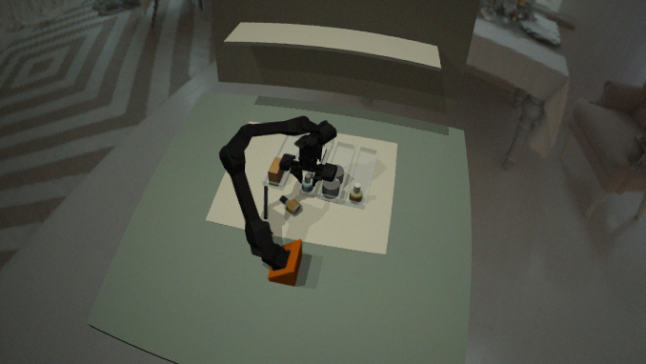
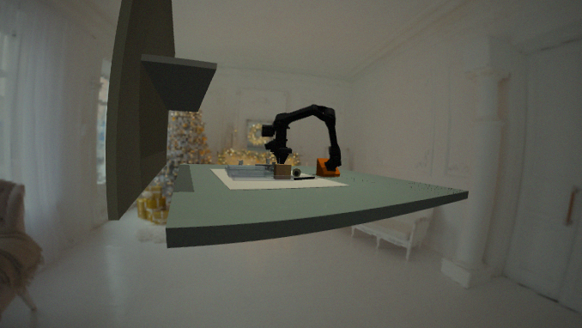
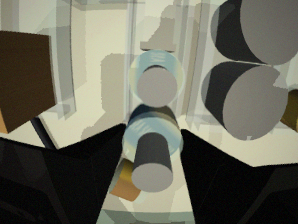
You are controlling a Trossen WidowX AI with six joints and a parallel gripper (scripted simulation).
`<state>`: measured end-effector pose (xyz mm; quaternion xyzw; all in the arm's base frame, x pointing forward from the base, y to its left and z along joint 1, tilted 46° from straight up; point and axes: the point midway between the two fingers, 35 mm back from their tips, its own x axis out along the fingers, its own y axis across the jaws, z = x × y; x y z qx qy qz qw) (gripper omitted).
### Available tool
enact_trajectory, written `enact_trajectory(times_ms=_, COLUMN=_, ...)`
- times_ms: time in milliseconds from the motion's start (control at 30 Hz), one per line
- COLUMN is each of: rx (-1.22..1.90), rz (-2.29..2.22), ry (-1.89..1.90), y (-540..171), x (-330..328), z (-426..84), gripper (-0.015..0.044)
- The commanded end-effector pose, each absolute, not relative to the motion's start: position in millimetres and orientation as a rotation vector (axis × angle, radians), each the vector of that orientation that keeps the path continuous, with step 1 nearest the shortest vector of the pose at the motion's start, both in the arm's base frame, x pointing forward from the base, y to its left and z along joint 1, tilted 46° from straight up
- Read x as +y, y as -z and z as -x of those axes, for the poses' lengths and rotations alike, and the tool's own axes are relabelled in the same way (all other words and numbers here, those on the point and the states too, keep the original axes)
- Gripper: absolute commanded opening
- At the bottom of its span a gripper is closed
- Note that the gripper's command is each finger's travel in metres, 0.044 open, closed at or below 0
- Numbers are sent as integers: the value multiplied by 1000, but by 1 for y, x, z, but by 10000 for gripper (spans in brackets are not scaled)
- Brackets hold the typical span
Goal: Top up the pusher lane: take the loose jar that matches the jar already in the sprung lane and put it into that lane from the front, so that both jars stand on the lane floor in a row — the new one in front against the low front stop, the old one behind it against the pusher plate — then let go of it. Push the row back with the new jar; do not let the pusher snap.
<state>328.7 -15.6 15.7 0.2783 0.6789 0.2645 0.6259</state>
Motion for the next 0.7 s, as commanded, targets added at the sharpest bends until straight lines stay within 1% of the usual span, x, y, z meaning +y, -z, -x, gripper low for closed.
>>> enact_trajectory(times_ms=0, rx=1522, rz=-634, ry=-609, y=-20, x=-17, z=-340, gripper=0)
enact_trajectory(times_ms=667, rx=1521, rz=-634, ry=-609, y=-22, x=-18, z=-348, gripper=0)
